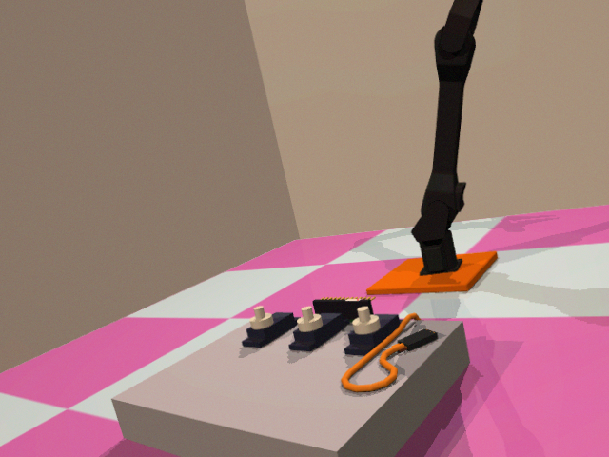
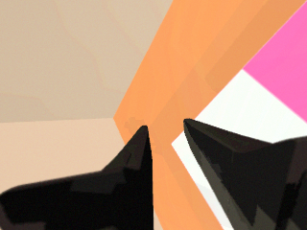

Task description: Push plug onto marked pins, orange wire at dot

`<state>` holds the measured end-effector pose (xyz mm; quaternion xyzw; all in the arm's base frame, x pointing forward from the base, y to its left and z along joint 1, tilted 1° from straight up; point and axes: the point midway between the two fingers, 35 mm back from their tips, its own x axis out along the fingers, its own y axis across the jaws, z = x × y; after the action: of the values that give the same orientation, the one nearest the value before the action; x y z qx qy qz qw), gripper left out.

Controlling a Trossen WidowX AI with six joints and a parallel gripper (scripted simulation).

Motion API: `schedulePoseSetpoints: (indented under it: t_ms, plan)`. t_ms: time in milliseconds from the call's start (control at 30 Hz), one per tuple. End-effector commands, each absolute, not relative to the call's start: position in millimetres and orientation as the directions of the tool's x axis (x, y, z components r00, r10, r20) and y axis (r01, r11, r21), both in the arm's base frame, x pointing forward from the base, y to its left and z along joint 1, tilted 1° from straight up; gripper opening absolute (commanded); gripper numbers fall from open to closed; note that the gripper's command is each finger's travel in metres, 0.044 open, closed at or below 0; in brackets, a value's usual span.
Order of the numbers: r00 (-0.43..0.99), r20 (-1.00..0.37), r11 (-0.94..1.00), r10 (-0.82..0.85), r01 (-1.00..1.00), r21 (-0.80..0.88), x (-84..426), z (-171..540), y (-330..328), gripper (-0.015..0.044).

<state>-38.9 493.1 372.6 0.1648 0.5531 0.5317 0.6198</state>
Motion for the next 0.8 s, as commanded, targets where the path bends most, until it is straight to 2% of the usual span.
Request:
schedulePoseSetpoints:
  t_ms: [0,500,767]
  plan:
    - [-0.127,-0.501,0.385,0.856,-0.490,0.782,-13.0,372.0,490.4,0.0115]
    - [0.090,-0.433,0.410,0.897,-0.539,0.736,90.8,379.2,461.5,0.0115]
    - [0.182,-0.407,0.436,0.895,-0.553,0.710,129.4,381.1,440.2,0.0115]
